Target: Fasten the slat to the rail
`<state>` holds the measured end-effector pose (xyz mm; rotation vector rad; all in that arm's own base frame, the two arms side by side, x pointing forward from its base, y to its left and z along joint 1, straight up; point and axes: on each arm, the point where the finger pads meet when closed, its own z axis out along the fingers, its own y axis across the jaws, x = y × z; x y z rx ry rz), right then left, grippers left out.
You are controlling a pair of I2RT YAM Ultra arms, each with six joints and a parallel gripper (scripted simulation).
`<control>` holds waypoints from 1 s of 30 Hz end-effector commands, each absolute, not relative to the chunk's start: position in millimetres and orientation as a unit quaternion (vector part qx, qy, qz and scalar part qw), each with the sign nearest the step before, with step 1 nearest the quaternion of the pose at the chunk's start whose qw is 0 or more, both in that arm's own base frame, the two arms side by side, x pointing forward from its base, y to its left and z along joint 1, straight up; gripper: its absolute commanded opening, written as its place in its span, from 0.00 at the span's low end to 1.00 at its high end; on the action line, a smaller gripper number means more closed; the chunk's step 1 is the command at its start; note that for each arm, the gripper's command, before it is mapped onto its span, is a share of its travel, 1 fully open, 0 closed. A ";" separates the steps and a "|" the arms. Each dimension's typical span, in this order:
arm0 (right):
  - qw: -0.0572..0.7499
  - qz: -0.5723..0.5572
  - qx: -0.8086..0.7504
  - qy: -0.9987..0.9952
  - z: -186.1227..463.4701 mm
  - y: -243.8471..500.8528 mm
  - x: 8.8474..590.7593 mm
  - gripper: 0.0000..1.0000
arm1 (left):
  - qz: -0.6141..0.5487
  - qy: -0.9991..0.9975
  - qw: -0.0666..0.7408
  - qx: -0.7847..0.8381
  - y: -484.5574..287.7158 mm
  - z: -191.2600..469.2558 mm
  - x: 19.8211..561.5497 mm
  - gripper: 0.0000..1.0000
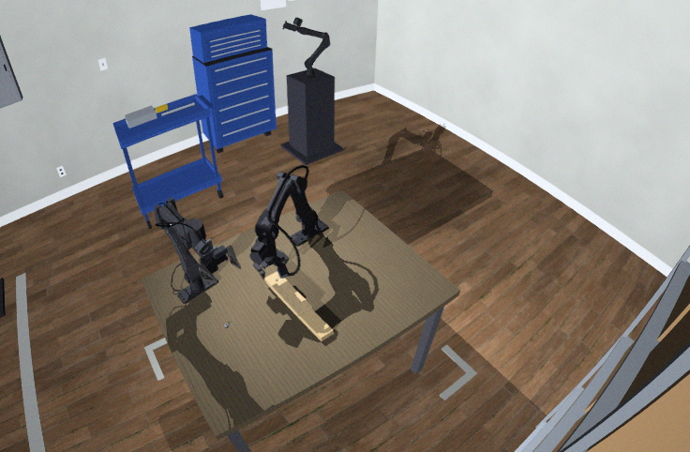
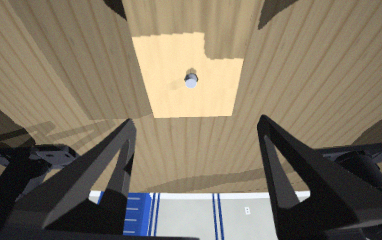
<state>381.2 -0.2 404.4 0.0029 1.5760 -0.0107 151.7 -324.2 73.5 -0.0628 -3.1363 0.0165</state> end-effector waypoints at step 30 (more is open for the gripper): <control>0.711 0.000 0.000 0.703 411.8 1.0 380.6 1.00 | 0.088 -0.994 -0.064 -0.018 -319.4 110.8 209.0 1.00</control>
